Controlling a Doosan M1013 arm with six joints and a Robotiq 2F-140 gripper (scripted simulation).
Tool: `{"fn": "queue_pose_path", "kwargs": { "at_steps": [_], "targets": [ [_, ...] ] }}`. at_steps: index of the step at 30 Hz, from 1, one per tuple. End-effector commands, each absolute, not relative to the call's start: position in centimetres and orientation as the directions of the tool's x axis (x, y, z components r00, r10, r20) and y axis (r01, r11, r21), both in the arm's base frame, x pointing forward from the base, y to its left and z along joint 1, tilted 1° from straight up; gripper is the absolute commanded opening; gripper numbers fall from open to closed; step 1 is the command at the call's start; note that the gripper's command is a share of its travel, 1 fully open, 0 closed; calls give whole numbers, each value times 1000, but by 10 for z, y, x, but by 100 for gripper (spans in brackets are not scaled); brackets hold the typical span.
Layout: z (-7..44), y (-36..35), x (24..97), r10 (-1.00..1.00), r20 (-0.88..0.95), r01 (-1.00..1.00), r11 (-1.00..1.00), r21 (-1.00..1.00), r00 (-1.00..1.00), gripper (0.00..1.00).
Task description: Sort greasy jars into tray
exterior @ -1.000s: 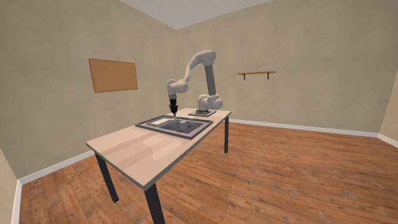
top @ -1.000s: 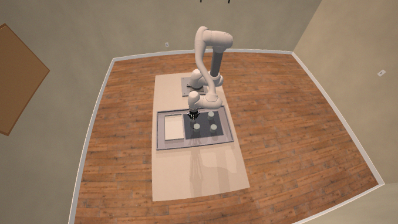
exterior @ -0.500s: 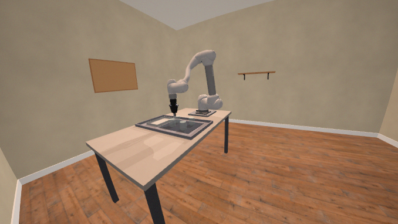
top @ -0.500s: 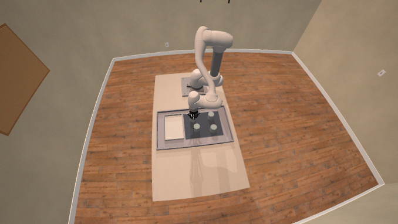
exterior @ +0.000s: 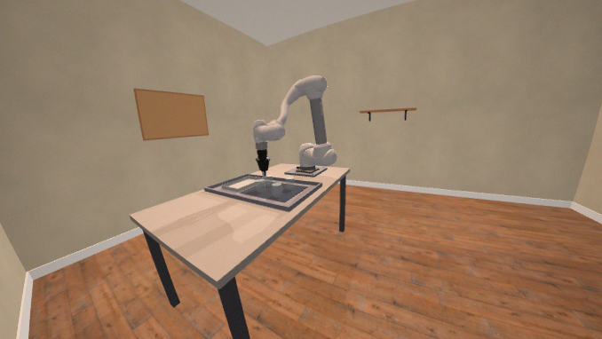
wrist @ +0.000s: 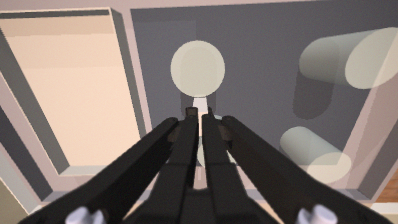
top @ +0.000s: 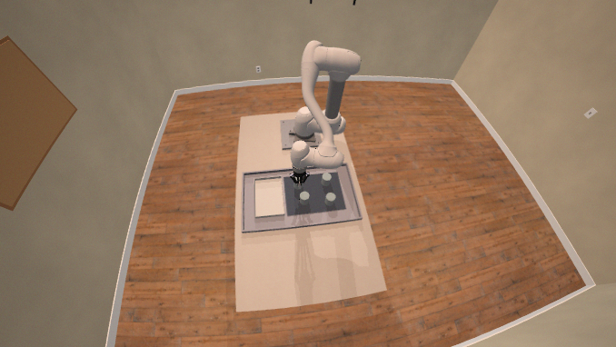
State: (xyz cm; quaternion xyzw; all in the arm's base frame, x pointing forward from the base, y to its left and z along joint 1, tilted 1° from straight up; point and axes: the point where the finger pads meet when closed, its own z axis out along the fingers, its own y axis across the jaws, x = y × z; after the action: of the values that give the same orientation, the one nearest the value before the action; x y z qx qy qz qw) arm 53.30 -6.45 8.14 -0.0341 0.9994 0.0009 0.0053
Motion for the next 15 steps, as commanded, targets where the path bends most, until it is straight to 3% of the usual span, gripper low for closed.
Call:
{"fn": "queue_pose_path", "kwargs": {
  "at_steps": [1,15],
  "targets": [
    [79,-66,528,-70,-9,-70,998,4,-998,0],
    [79,-66,526,-70,-9,-70,998,4,-998,0]
  ]
}}
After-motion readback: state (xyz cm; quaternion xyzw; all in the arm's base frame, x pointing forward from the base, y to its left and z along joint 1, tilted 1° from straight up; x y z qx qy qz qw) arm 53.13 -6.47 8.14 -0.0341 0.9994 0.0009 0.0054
